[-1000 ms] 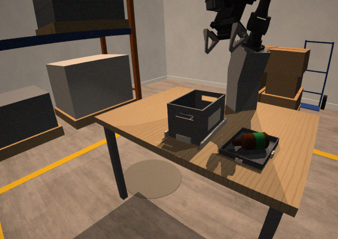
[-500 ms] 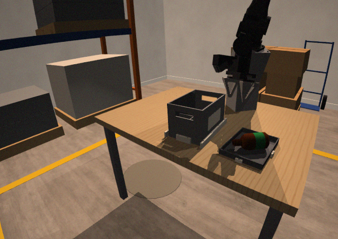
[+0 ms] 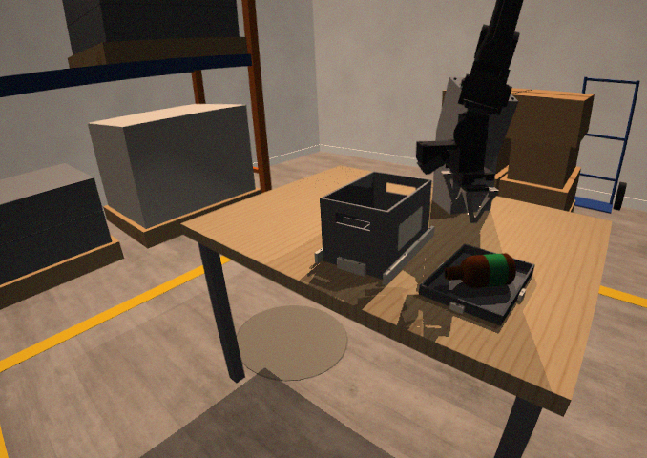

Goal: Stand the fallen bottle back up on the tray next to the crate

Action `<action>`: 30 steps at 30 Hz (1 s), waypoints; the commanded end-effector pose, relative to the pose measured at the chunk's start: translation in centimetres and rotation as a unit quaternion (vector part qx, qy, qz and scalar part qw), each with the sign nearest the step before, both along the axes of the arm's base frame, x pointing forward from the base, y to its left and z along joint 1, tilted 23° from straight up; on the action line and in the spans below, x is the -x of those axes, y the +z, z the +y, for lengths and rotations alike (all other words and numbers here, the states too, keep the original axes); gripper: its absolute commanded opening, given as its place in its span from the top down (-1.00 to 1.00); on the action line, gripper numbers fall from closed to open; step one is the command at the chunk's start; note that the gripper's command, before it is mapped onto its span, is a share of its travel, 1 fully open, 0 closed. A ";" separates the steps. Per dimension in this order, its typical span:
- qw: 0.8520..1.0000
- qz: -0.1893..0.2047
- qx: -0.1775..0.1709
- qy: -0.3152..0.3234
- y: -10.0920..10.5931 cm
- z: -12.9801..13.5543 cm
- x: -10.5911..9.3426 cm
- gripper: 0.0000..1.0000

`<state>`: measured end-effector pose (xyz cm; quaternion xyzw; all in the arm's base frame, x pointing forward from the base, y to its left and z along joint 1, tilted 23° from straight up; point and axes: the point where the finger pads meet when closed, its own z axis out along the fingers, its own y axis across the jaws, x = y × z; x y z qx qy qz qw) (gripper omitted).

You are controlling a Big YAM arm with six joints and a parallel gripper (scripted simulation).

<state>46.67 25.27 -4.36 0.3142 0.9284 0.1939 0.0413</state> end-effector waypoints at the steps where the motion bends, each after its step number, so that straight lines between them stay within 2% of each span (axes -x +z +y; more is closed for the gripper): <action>1: 1.000 0.003 -0.005 -0.006 0.4 0.9 -0.1 -1.00; 2: 1.000 0.003 -0.005 -0.006 0.3 0.9 0.0 1.00; 30: 1.000 0.003 -0.004 -0.005 0.3 0.9 0.0 1.00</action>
